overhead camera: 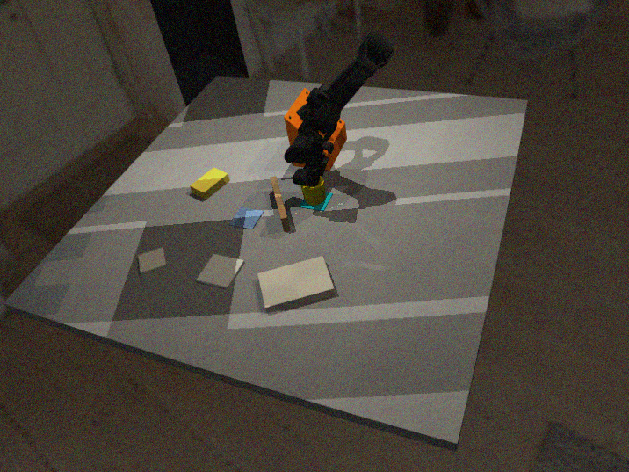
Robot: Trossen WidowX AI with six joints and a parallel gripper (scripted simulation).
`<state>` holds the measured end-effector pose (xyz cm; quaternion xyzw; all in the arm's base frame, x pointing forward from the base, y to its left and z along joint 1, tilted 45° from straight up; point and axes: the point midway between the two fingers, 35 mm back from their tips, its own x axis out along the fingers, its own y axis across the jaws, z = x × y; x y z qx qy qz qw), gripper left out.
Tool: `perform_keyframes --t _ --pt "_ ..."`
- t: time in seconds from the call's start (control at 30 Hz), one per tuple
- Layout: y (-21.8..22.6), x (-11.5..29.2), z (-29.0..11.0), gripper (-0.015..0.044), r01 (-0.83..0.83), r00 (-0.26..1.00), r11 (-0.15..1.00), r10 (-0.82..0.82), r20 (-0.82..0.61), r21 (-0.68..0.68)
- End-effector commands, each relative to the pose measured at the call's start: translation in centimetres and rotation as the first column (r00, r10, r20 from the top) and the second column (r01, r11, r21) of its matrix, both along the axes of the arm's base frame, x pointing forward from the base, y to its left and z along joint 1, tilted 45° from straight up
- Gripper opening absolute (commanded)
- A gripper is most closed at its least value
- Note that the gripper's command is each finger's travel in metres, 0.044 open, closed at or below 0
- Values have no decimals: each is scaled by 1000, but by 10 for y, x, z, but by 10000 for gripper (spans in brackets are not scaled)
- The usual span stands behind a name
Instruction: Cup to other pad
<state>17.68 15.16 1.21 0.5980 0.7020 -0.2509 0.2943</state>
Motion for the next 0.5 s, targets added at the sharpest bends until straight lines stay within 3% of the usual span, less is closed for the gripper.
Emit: perform_keyframes --t 0.0,0.47 --pt "-2 1 2 147 -2 1000 1000 2 2 0" --pt "-13 4 11 147 -1 1000 1000 1 2 -2"
